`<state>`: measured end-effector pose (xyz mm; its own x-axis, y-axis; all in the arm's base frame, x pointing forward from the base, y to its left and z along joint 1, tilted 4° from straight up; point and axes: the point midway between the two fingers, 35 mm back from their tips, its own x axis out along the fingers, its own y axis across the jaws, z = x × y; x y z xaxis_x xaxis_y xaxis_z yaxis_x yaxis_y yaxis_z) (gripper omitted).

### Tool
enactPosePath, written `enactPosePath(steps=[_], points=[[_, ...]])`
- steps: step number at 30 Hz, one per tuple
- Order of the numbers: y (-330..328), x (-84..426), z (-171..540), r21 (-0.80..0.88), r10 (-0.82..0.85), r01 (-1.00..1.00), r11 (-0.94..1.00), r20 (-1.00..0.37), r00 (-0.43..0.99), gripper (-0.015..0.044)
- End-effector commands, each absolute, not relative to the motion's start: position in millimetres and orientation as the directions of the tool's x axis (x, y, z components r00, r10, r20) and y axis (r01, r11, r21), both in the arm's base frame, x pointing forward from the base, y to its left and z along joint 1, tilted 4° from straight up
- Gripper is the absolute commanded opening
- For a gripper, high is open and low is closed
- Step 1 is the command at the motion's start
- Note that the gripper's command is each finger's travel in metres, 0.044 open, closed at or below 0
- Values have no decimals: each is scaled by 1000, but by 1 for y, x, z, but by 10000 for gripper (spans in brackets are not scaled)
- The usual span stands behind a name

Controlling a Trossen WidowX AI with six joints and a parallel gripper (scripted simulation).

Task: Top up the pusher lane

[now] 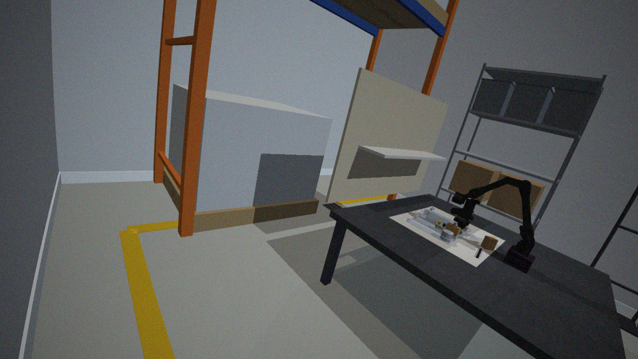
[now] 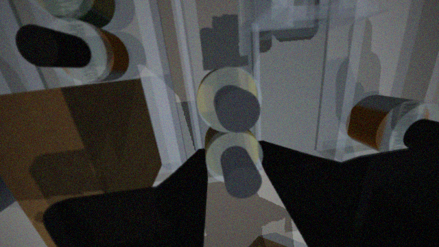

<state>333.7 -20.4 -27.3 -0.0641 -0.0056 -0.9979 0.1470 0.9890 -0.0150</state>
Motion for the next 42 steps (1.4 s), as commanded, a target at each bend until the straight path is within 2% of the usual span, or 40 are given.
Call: enactPosePath(steps=[1,42], points=[[-21,336,-27,-19,-11,144,989,-999,-51,0],[-19,326,-27,-19,-11,144,989,-999,-52,0]])
